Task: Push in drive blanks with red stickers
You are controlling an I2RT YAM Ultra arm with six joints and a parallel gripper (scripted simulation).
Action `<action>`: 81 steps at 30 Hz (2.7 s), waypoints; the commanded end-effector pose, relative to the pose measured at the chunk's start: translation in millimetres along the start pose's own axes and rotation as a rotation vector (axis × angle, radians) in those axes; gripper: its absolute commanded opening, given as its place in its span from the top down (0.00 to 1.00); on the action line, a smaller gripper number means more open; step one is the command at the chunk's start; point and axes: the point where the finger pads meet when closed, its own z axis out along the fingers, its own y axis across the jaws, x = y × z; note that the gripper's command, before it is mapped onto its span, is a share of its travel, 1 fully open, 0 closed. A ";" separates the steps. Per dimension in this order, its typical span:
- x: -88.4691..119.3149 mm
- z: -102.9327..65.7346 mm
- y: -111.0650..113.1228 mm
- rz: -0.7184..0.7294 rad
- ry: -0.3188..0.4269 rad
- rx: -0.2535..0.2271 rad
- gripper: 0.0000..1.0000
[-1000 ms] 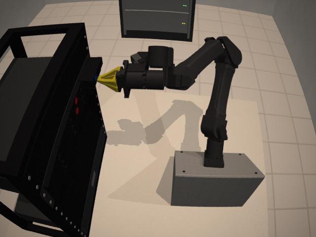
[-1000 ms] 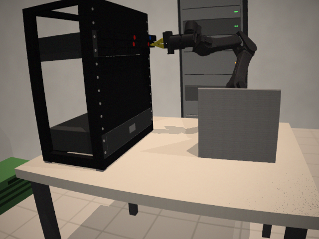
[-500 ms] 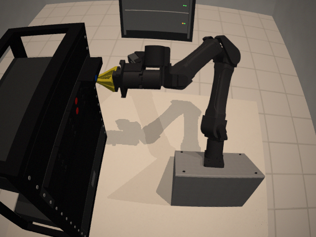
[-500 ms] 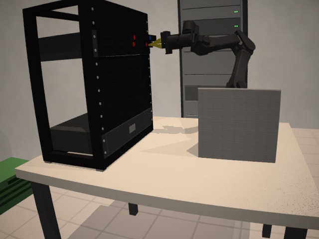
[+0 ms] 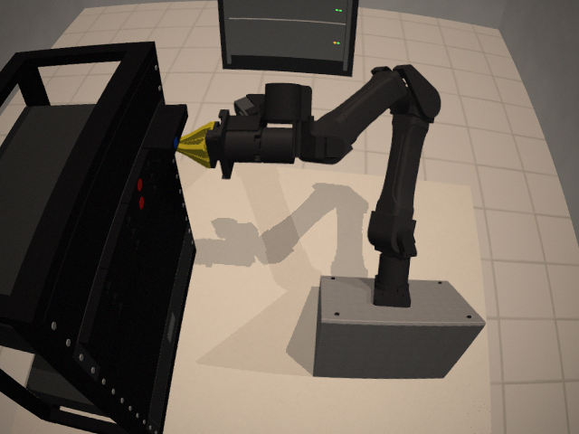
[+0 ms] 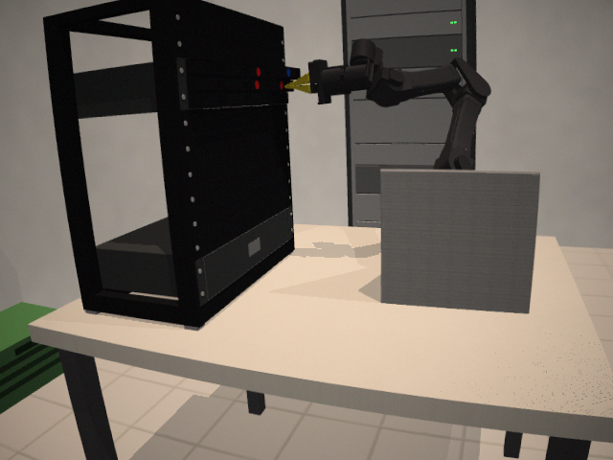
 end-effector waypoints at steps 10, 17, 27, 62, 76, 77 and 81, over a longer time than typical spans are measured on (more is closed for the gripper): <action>-0.8 8.6 29.5 0.028 0.018 -0.072 1.00; -0.8 10.1 33.3 0.033 0.016 -0.078 1.00; -0.8 10.1 33.3 0.033 0.016 -0.078 1.00; -0.2 12.8 36.2 0.033 0.016 -0.078 1.00; -1.8 16.8 36.1 0.033 0.012 -0.075 1.00; -1.9 16.9 36.1 0.033 0.012 -0.074 1.00; -1.9 16.9 36.1 0.033 0.012 -0.074 1.00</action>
